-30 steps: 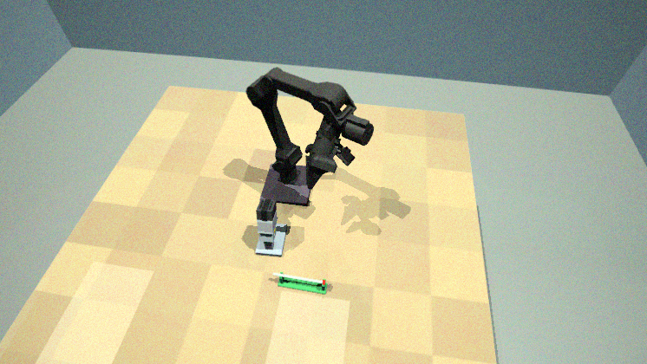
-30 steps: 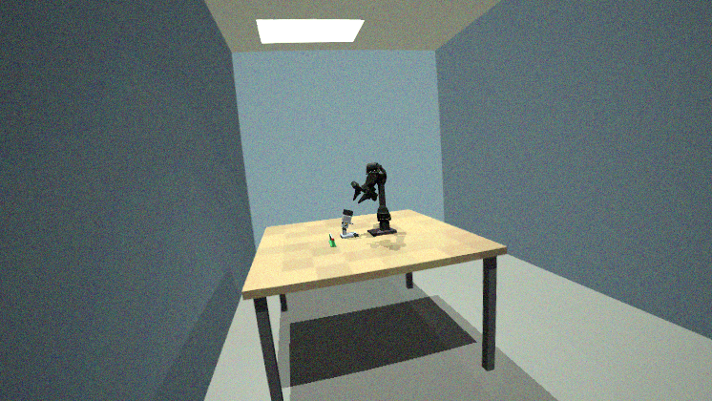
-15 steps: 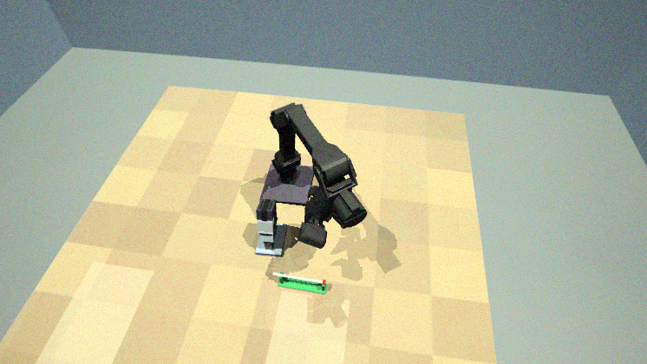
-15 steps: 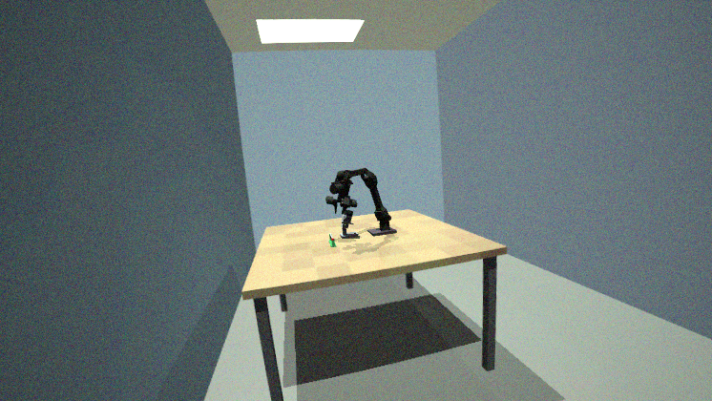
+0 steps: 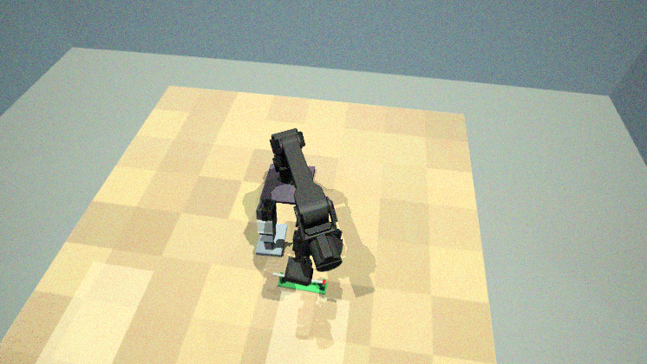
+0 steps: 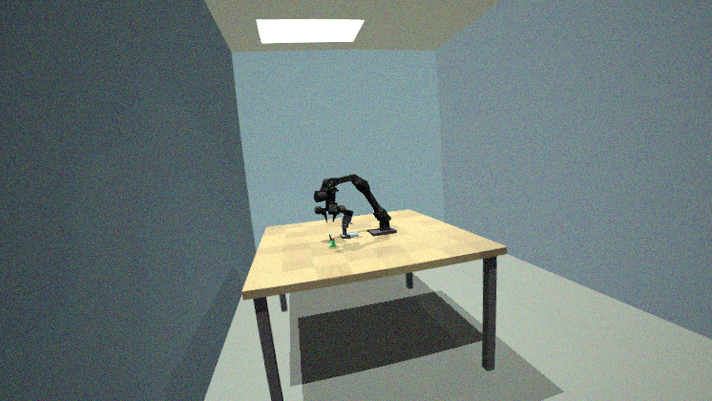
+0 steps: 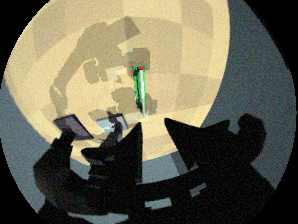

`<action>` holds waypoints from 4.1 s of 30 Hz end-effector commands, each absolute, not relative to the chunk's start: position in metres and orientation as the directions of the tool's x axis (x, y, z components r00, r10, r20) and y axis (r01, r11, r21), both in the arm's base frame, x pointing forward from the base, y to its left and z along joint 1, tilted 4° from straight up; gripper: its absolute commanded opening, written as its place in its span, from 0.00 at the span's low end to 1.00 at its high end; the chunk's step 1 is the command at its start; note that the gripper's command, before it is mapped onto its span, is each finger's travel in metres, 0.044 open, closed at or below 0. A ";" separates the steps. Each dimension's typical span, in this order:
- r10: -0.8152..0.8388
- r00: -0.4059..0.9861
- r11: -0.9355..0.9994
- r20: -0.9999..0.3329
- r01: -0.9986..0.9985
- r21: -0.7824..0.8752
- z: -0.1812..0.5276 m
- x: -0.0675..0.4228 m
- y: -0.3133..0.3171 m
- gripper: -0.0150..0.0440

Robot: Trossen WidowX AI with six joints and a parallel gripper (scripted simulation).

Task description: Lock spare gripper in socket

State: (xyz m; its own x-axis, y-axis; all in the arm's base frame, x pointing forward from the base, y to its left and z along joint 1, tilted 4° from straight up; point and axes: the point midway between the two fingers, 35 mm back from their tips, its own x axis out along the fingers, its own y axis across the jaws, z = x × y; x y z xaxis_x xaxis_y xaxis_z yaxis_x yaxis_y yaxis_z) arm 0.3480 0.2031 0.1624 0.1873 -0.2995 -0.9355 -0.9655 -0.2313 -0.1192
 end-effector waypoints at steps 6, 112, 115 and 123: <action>-0.301 0.106 -0.181 -0.948 -0.982 -0.053 0.100 0.354 0.201 0.56; -0.299 0.107 -0.201 -0.948 -0.978 -0.047 0.108 0.344 0.204 0.25; -0.298 0.108 -0.205 -0.948 -0.978 -0.046 0.110 0.336 0.203 0.25; -0.298 0.108 -0.213 -0.949 -0.976 -0.044 0.115 0.315 0.201 0.25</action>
State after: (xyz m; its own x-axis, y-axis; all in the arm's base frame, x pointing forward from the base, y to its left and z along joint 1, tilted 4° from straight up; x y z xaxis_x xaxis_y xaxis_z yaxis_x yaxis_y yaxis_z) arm 0.3224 0.2017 0.1143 0.1108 -0.2992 -0.9477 -0.9759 -0.2129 -0.0469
